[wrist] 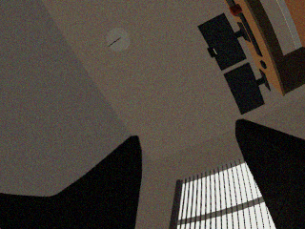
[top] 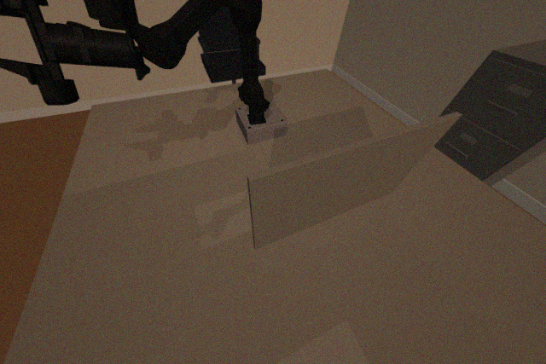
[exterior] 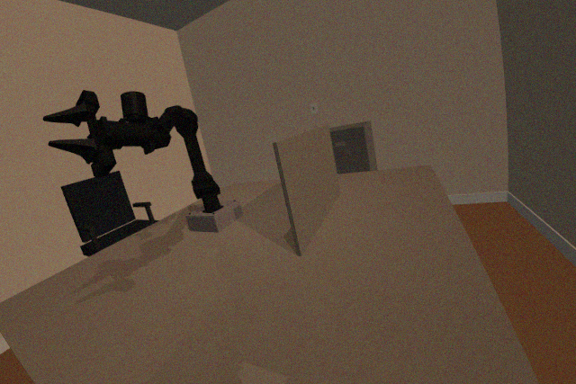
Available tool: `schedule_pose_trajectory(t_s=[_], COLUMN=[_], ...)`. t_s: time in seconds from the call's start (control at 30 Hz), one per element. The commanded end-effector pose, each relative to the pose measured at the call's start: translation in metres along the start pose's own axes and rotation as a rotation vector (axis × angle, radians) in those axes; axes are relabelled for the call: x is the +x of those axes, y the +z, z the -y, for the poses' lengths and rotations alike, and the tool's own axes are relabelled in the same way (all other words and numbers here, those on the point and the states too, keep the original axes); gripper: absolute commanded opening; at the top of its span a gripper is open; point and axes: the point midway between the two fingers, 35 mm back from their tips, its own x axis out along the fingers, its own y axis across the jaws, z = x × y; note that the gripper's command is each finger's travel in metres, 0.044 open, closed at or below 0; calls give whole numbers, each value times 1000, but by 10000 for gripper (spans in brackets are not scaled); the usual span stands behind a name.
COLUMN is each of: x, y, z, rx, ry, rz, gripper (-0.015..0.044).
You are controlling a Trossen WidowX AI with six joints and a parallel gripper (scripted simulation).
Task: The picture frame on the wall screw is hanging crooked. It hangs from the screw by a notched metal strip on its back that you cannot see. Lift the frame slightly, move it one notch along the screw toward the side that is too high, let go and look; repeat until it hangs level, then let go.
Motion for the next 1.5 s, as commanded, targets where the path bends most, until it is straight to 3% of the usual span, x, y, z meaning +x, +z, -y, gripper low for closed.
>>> schedule_pose_trajectory(t_s=[0.0,0.27,0.57,0.9,1.47], x=[-38,-153,-295,-423,-549], y=[-39,-115,-143,-114,-12], z=[11,25,29,30,61], rx=[-12,-36,-86,-198,-255], ry=[-55,-179,-301,-366,-379], rz=[-69,-286,-571,-942,-1503], gripper=[260,260,260,260,260])
